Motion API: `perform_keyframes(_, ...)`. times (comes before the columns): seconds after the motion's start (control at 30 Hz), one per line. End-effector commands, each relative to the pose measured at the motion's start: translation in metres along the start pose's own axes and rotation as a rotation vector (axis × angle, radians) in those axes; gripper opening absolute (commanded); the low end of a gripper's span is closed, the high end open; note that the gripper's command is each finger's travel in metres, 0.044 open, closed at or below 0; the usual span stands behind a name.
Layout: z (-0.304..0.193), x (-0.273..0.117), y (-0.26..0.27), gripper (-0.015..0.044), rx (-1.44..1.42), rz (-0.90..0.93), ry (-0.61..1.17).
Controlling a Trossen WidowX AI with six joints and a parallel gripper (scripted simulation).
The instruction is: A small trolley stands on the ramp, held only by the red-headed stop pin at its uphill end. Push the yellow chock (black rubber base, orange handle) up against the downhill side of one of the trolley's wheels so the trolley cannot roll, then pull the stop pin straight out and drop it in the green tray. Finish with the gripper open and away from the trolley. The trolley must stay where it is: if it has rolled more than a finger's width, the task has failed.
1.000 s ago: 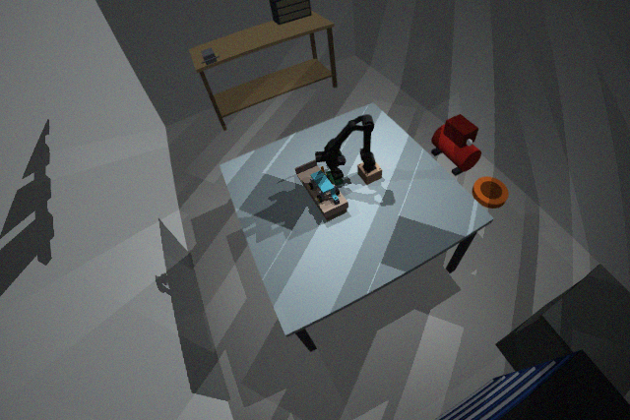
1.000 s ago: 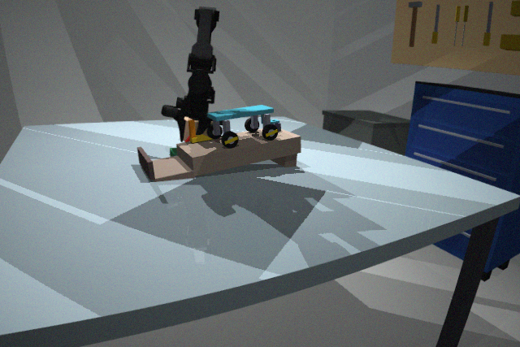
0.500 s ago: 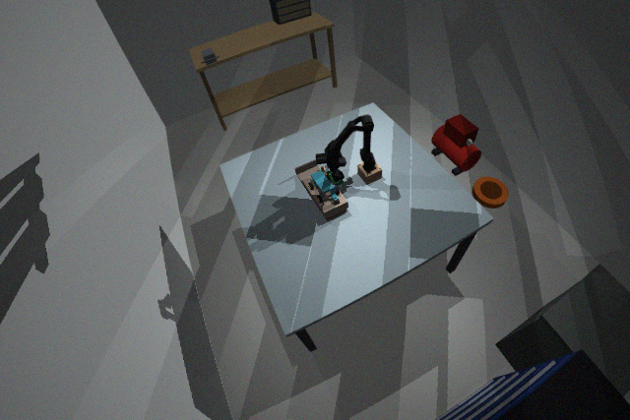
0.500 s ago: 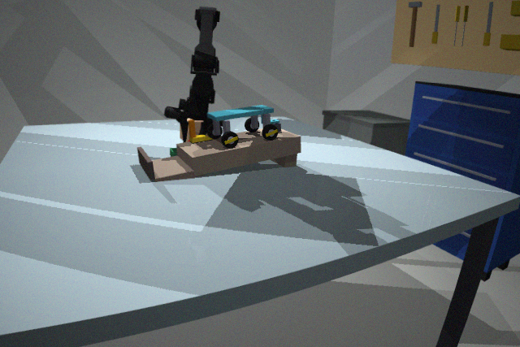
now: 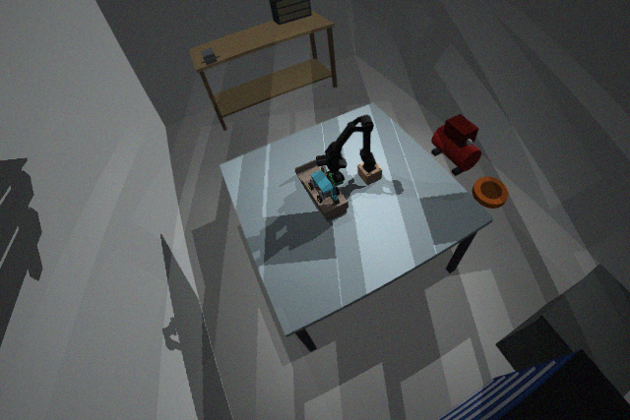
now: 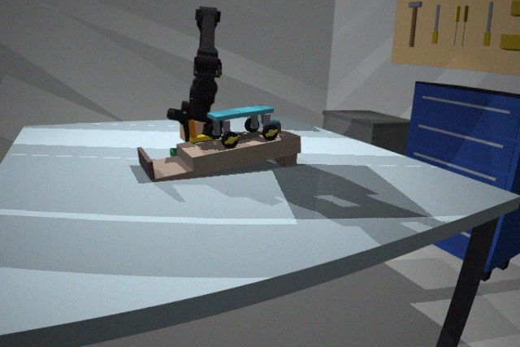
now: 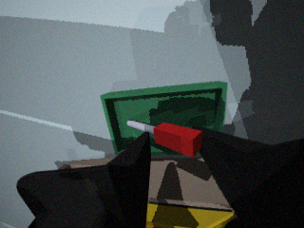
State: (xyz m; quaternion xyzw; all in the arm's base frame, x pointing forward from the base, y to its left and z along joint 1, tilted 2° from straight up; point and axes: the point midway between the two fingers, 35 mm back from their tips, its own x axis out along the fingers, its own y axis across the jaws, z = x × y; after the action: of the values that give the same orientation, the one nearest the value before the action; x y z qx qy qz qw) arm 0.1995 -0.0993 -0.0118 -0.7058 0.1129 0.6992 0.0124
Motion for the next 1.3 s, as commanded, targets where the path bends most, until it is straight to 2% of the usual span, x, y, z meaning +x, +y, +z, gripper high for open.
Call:
perform_keyframes(0.0, 0.001, 0.003, -0.002, 0.0190, 0.004, 0.005, -0.005)
perform_keyframes(0.43, 0.002, 0.007, -0.004, 0.0190, 0.004, 0.005, -0.005)
perform_keyframes(0.63, 0.001, 0.005, -0.005, 0.0340, -0.001, 0.000, 0.000)
perform_keyframes(0.9, 0.001, 0.004, -0.005, 0.0340, -0.001, 0.000, -0.001)
perform_keyframes(1.13, 0.003, -0.019, -0.001, 0.0340, 0.004, 0.004, -0.005)
perform_keyframes(1.27, 0.003, -0.029, 0.000, 0.0440, 0.004, 0.005, -0.005)
